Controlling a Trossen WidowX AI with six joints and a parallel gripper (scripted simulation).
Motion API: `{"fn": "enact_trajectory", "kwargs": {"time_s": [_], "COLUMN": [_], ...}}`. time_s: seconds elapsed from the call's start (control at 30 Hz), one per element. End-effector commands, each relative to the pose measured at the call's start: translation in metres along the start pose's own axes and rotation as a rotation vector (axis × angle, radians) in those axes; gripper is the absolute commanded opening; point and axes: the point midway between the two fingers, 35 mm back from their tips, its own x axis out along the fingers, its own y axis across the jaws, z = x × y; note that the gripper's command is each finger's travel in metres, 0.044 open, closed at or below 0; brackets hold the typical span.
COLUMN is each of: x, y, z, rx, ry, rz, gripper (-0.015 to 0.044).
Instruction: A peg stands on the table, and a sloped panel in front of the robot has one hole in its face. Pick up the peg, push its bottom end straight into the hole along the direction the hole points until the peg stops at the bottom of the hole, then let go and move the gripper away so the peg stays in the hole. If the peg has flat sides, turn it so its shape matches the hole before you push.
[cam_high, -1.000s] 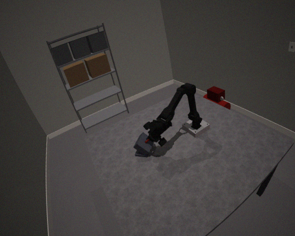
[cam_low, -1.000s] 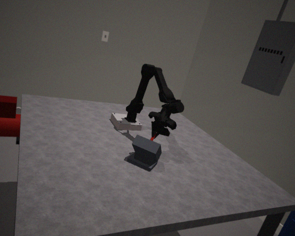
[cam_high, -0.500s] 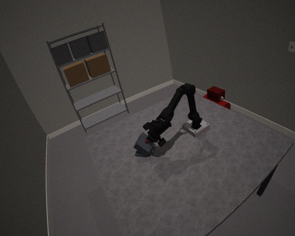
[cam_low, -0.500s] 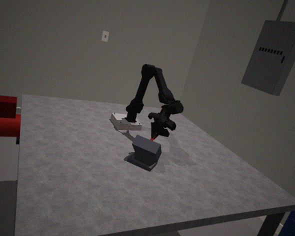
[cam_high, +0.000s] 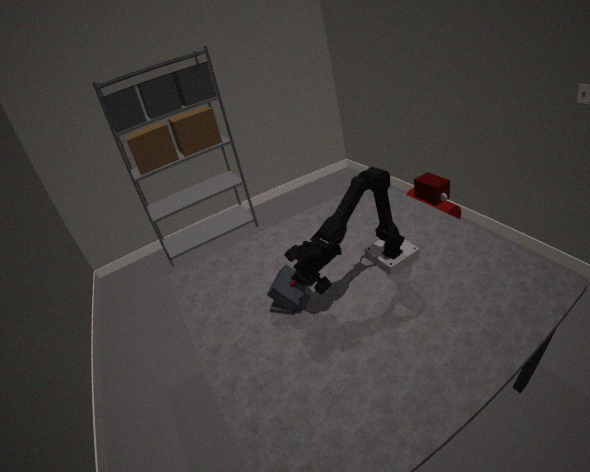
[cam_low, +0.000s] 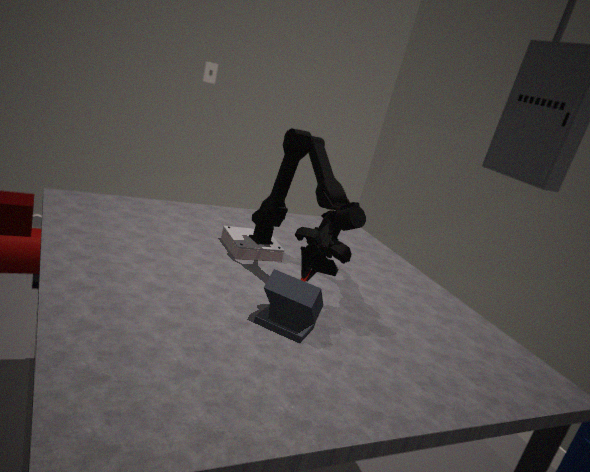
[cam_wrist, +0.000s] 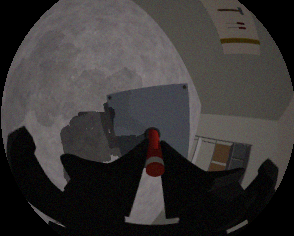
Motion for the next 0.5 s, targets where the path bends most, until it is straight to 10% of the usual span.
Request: {"fn": "enact_trajectory", "kwargs": {"time_s": [0.0,0.47], "x": [0.0046,0.0104], "y": [-0.0011,-0.0009], "z": [-0.0003,-0.0005], "rx": [-0.002,-0.002], "ry": [0.004,0.003], "rz": [-0.002,-0.003], "gripper": [0.0000,0.0000]}}
